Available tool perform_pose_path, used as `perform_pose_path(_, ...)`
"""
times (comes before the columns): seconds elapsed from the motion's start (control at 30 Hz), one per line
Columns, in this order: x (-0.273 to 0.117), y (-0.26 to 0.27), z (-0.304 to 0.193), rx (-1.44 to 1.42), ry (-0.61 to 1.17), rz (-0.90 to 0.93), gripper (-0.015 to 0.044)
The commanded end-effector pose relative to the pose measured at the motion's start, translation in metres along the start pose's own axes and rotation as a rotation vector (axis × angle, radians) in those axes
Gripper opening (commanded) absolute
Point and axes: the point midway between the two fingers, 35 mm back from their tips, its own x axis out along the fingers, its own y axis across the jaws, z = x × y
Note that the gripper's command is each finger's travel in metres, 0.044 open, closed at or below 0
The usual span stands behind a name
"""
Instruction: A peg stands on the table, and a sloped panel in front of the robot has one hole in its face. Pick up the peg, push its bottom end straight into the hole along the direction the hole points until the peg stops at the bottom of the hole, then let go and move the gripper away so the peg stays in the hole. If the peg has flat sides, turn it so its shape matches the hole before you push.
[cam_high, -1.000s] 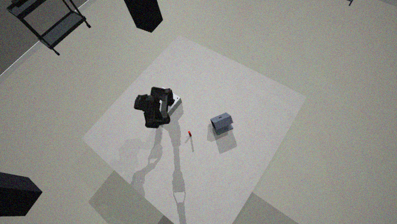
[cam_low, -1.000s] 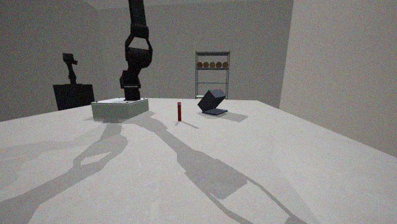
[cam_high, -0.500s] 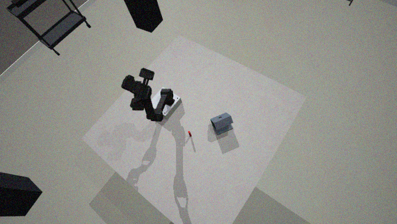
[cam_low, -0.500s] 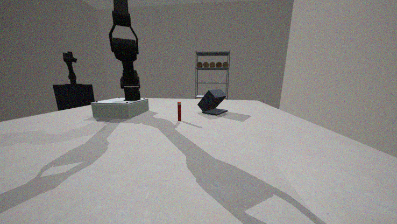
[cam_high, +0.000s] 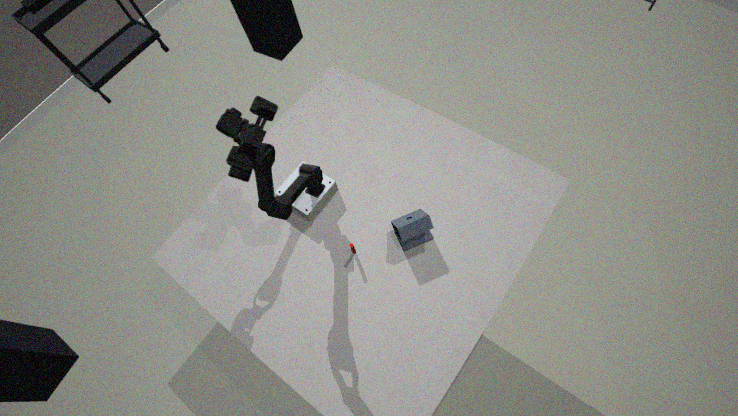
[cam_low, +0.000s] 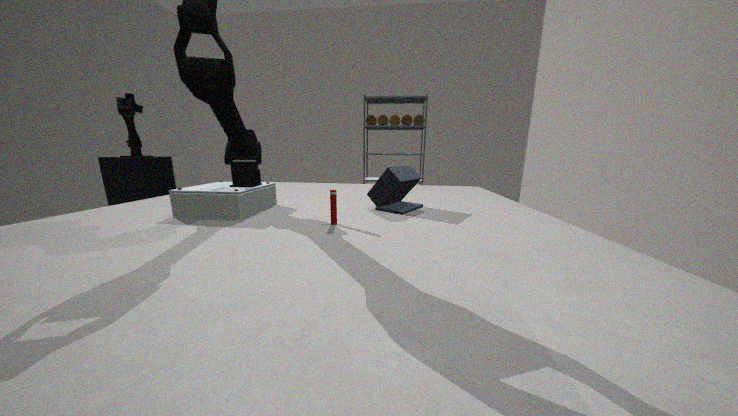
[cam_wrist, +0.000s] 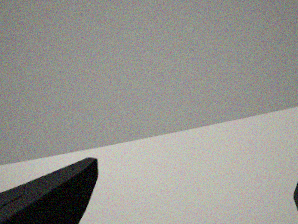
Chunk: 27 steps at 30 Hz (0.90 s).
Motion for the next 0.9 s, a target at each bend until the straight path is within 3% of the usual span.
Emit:
perform_pose_path(0.0, -0.004, 0.027, 0.012, -0.041, -0.027, 0.042, 0.0440)
perform_pose_path(0.87, -0.023, 0.159, 0.010, -0.263, -0.035, 0.257, 0.0440)
